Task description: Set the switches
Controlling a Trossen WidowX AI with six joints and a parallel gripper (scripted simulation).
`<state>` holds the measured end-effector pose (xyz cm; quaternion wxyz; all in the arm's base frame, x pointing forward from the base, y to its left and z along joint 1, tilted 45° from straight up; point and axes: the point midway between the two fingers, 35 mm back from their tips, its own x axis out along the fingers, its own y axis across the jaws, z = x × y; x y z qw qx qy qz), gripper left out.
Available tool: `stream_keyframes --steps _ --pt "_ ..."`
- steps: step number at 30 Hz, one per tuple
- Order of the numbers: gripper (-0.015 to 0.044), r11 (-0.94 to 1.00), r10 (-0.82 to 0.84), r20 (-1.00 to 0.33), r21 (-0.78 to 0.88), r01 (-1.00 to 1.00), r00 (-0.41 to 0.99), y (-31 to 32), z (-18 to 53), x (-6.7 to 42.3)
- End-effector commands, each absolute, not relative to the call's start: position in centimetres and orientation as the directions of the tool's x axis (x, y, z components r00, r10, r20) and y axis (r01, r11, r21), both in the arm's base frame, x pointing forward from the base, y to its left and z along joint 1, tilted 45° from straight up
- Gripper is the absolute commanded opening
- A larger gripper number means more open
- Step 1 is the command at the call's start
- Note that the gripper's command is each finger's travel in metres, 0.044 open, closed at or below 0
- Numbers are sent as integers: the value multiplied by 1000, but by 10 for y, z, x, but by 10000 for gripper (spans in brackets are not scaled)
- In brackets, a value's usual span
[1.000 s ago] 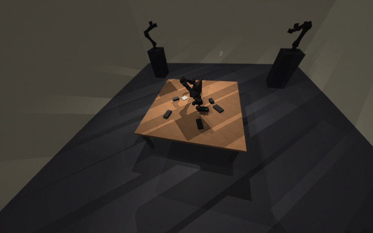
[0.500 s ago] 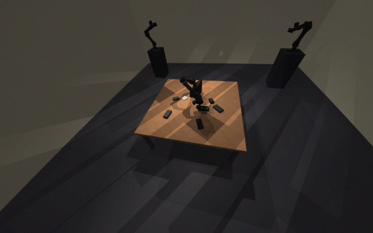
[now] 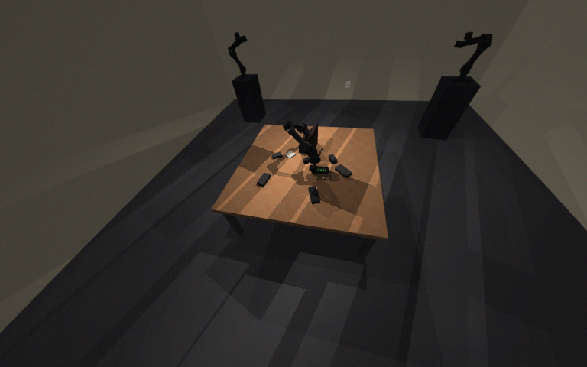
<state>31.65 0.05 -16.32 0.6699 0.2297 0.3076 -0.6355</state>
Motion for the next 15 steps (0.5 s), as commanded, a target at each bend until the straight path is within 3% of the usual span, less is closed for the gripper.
stream_keyframes --steps 1,11,15 --pt "184 86 -710 -704 -84 993 3 0 -163 317" --pt "440 87 -704 -710 -97 991 -8 34 -130 318" --pt "440 87 -704 -710 -98 991 -8 36 -128 318"
